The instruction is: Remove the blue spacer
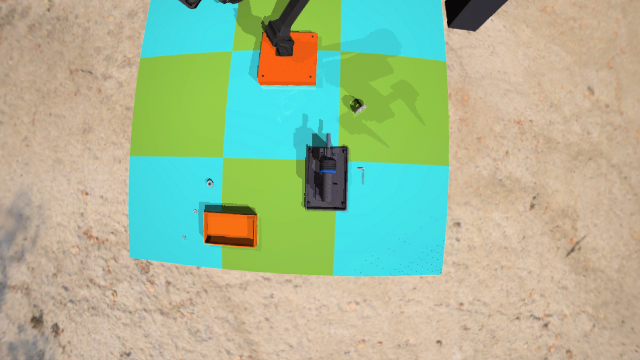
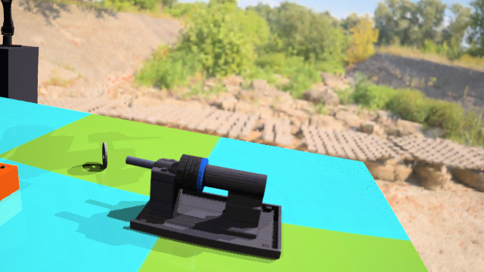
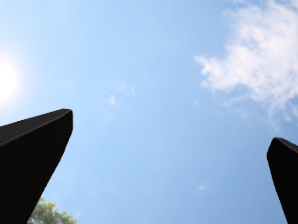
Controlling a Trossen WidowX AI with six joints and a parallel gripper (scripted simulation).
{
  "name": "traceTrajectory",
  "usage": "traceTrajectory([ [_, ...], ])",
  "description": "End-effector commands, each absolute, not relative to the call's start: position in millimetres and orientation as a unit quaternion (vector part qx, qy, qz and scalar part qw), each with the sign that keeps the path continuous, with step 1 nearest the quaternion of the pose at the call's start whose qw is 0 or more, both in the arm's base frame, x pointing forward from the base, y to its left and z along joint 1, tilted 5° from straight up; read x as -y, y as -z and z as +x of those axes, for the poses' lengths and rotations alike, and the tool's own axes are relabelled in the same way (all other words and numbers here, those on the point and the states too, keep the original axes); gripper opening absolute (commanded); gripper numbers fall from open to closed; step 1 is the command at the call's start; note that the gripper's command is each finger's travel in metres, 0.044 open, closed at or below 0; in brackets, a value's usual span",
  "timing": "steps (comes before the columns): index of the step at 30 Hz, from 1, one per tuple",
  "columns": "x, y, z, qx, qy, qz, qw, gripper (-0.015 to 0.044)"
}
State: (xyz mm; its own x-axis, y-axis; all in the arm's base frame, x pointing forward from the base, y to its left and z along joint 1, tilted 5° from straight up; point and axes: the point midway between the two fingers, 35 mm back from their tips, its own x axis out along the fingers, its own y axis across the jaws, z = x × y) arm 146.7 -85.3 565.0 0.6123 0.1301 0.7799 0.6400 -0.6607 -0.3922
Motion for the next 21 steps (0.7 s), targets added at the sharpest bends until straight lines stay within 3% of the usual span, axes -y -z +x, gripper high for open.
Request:
traceTrajectory([
  [1,115.0,-544.0,185.2,0.215,0.381,-0.799,0.412,0.0440],
  [10,129.2,-474.8,284.0,0.136,0.330,-0.780,0.514,0.0440],
  [21,68.6,-357.4,381.1,0.028,0.173,-0.826,0.536,0.0440],
])
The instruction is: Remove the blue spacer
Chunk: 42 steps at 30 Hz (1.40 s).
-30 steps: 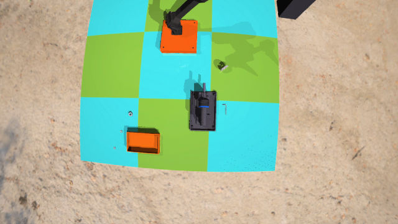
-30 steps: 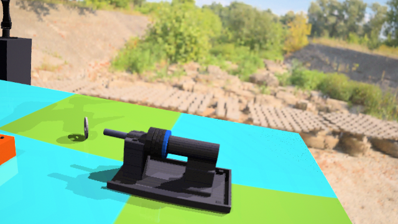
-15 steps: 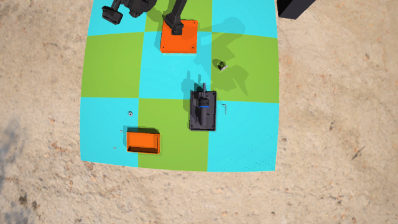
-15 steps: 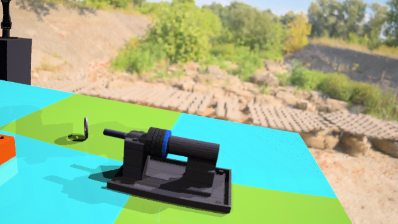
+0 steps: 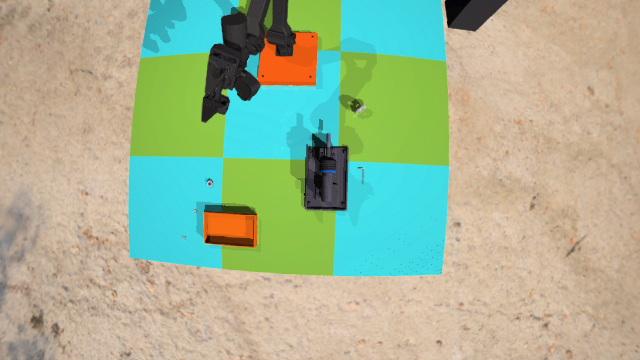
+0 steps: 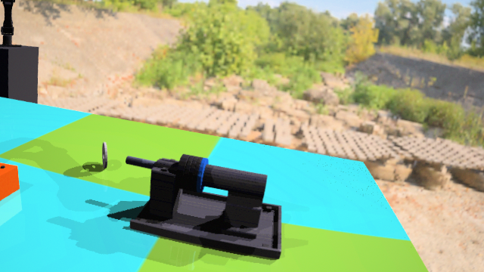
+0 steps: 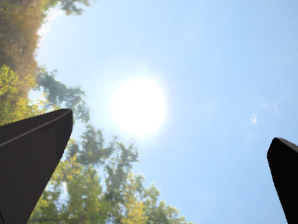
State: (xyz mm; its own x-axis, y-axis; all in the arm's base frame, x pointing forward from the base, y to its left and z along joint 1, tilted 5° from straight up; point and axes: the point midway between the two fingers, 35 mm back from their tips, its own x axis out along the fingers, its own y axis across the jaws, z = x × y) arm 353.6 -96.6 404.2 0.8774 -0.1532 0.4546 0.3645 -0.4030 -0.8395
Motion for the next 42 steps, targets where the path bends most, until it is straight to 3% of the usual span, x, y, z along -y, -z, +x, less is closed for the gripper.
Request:
traceTrajectory([
  [1,60.3,-346.1,386.7,0.020,0.156,-0.832,0.532,0.0440],
  [14,-62.0,-196.2,403.8,-0.041,-0.083,-0.921,0.379,0.0440],
  [27,-162.5,-60.0,321.3,-0.005,-0.289,-0.957,0.026,0.0440],
  [42,-167.8,-57.9,317.4,-0.003,-0.292,-0.956,0.017,0.0440],
])
